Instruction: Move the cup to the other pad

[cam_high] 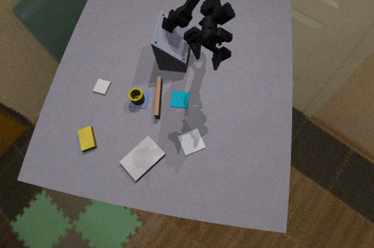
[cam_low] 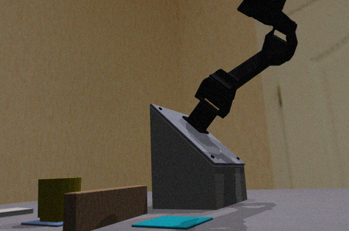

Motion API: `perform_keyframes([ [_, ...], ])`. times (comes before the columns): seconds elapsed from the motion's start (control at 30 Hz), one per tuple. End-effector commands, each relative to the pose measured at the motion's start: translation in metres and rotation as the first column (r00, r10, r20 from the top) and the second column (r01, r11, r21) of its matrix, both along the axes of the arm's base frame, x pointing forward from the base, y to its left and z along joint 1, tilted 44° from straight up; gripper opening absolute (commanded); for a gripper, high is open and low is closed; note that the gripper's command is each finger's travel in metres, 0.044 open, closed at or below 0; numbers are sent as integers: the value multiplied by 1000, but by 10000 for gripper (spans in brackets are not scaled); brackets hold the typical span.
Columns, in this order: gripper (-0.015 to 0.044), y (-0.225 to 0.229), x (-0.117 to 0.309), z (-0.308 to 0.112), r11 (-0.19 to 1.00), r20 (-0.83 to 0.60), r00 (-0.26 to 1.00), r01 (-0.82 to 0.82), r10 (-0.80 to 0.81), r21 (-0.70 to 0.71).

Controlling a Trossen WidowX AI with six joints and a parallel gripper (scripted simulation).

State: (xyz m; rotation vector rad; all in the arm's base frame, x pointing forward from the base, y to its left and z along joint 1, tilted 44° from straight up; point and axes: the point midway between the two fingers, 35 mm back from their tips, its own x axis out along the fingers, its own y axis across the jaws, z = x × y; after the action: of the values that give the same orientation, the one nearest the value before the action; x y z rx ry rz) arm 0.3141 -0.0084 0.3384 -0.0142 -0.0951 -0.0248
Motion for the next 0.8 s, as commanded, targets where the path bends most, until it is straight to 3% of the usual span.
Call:
perform_keyframes([
  [0.0,374,-1,2,-3,1000,-11,1000,3,-3,-3],
  [0.27,167,-27,57,-101,980,-403,915,-72,-8,-183],
  [0.5,167,-39,80,-203,902,-712,696,-360,88,-240],
  [0.77,167,-44,67,-316,735,-890,360,-677,280,-42],
])
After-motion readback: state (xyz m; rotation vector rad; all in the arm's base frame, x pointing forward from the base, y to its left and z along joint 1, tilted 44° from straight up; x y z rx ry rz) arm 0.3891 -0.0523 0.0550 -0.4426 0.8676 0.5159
